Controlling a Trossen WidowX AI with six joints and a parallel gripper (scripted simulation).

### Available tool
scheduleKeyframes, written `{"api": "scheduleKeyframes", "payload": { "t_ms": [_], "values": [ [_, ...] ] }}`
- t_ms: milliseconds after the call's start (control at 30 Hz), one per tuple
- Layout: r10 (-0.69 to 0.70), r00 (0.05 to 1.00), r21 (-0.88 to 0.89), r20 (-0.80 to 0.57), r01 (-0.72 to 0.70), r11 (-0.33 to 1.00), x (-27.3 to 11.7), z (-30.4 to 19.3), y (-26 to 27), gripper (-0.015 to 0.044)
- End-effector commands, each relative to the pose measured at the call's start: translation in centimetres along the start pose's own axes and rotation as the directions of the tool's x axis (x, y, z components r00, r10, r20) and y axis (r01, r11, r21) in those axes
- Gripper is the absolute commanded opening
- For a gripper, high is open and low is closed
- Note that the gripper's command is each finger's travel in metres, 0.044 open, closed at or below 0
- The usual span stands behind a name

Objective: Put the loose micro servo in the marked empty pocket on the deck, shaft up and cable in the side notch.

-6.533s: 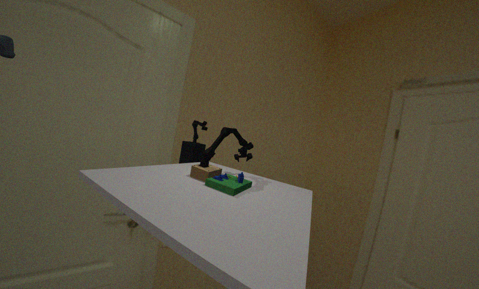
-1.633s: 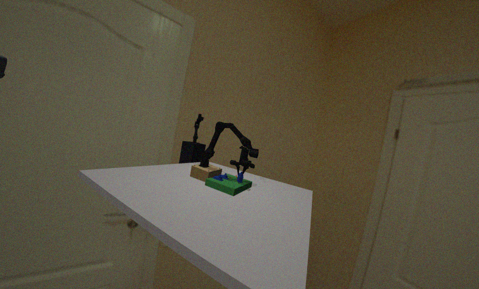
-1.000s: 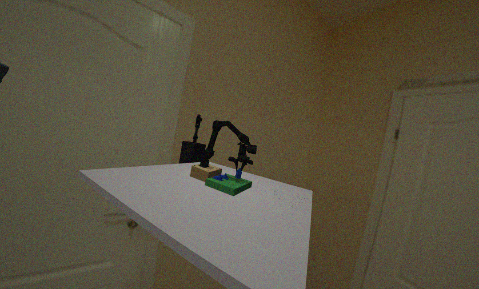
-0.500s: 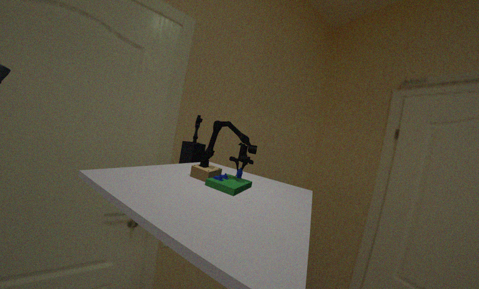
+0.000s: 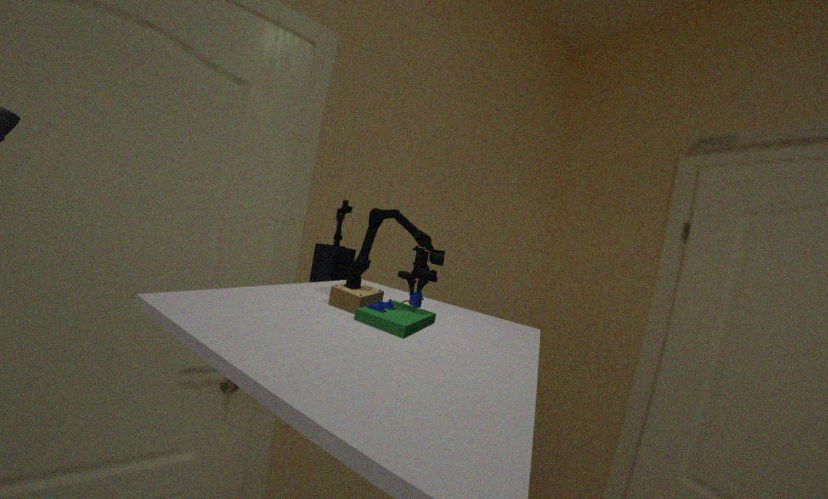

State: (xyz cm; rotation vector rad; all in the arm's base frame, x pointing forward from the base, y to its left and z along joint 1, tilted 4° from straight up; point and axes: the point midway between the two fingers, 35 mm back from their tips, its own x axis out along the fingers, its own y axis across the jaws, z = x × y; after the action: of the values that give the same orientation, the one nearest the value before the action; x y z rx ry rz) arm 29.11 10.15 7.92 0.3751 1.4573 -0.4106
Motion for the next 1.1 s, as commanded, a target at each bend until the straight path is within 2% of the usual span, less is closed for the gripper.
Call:
{"api": "scheduleKeyframes", "payload": {
  "t_ms": [0, 400, 700, 1067],
  "values": [
    [-0.001, 1.0, -0.137, 0.004, 0.001, 0.991, -0.1, 0.1, 0.0, 0.0],
    [-0.001, 1.0, -0.505, 0.004, 0.003, 0.863, -0.1, 0.1, 0.0, 0.0],
    [-0.001, 1.0, -0.51, 0.004, 0.003, 0.86, -0.1, -0.5, -0.3, 0.0],
    [-0.003, 1.0, -0.51, 0.001, 0.002, 0.86, -0.1, -4.7, -2.8, 0.0]
  ]
}}
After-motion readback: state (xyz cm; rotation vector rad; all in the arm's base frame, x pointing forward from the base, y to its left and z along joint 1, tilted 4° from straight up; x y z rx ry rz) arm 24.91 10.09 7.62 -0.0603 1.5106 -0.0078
